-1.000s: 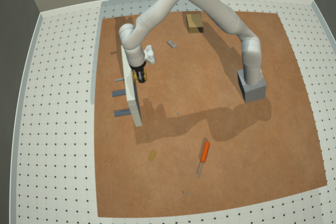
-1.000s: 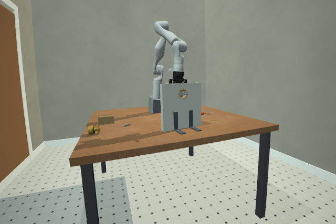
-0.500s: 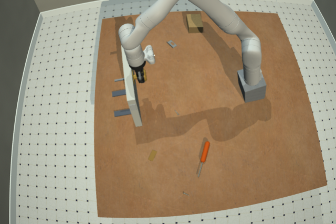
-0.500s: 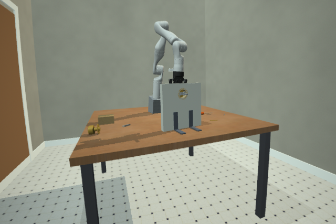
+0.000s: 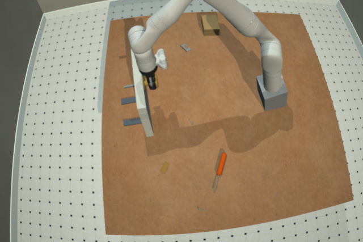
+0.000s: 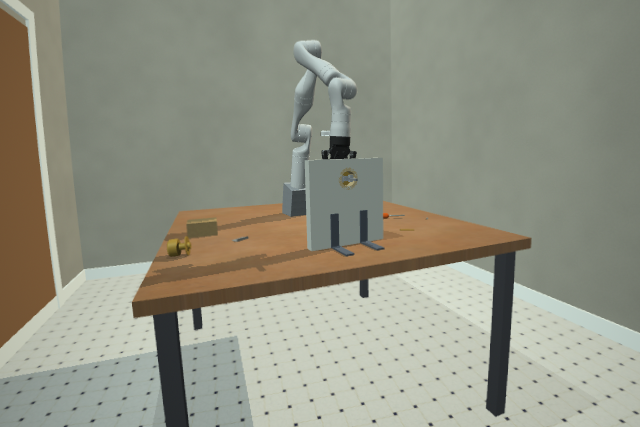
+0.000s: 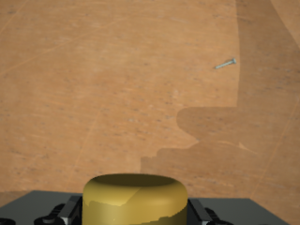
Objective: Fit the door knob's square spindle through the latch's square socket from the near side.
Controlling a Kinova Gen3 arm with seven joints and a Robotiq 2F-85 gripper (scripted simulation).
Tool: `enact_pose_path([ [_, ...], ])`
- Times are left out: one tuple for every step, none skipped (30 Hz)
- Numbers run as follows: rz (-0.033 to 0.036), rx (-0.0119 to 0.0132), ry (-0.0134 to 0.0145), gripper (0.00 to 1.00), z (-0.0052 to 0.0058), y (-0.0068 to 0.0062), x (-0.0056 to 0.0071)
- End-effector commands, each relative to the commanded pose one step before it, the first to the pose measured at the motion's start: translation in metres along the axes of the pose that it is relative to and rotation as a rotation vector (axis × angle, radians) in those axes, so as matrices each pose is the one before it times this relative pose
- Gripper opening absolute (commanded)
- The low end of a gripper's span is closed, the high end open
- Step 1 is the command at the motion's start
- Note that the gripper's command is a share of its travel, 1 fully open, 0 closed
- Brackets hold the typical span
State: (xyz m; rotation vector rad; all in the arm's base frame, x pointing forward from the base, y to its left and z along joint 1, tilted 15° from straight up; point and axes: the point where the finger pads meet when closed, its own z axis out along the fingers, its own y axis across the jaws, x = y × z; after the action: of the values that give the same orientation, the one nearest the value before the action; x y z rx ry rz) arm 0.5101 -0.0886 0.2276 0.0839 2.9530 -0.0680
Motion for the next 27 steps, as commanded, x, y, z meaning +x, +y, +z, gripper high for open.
enact_pose_path([
  [0.00006, 0.00038, -0.00218, 0.63, -0.00096, -0.00006, -0.00087],
  [0.00000, 0.00000, 0.00000, 0.63, -0.00001, 0.00000, -0.00015],
  [0.00000, 0.00000, 0.00000, 0.63, -0.00001, 0.00000, -0.00015],
  [0.00000, 0.00000, 0.00000, 0.63, -0.00001, 0.00000, -0.00013],
  [0.00000, 0.00000, 0.00000, 0.63, -0.00001, 0.00000, -0.00011],
  [0.00000, 0.00000, 0.00000, 0.63, -0.00001, 0.00000, -0.00008],
  [0.00000, 0.00000, 0.00000, 0.63, 0.00000, 0.00000, -0.00005],
  [0.00000, 0.00000, 0.00000, 0.63, 0.00000, 0.00000, -0.00002],
  [0.00000, 0.00000, 0.00000, 0.63, 0.00000, 0.00000, 0.00000],
  [0.00000, 0.00000, 0.00000, 0.63, 0.00000, 0.00000, 0.00000],
  [0.00000, 0.00000, 0.00000, 0.63, 0.00000, 0.00000, 0.00000],
  [0.00000, 0.00000, 0.00000, 0.63, 0.00000, 0.00000, 0.00000],
  [0.00000, 0.00000, 0.00000, 0.63, 0.00000, 0.00000, 0.00000],
  [0.00000, 0.00000, 0.00000, 0.63, 0.00000, 0.00000, 0.00000],
  [0.00000, 0.00000, 0.00000, 0.63, 0.00000, 0.00000, 0.00000],
  [0.00000, 0.00000, 0.00000, 0.63, 0.00000, 0.00000, 0.00000],
  [0.00000, 0.00000, 0.00000, 0.63, 0.00000, 0.00000, 0.00000],
  [0.00000, 0.00000, 0.00000, 0.63, 0.00000, 0.00000, 0.00000],
  [0.00000, 0.00000, 0.00000, 0.63, 0.00000, 0.00000, 0.00000],
  [0.00000, 0.00000, 0.00000, 0.90, 0.00000, 0.00000, 0.00000],
  [0.00000, 0.00000, 0.00000, 0.90, 0.00000, 0.00000, 0.00000],
  [0.00000, 0.00000, 0.00000, 0.90, 0.00000, 0.00000, 0.00000],
  [0.00000, 0.00000, 0.00000, 0.90, 0.00000, 0.00000, 0.00000],
  [0.00000, 0.00000, 0.00000, 0.90, 0.00000, 0.00000, 0.00000],
  [0.00000, 0.00000, 0.00000, 0.90, 0.00000, 0.00000, 0.00000],
  [0.00000, 0.00000, 0.00000, 0.90, 0.00000, 0.00000, 0.00000],
  [0.00000, 0.00000, 0.00000, 0.90, 0.00000, 0.00000, 0.00000],
])
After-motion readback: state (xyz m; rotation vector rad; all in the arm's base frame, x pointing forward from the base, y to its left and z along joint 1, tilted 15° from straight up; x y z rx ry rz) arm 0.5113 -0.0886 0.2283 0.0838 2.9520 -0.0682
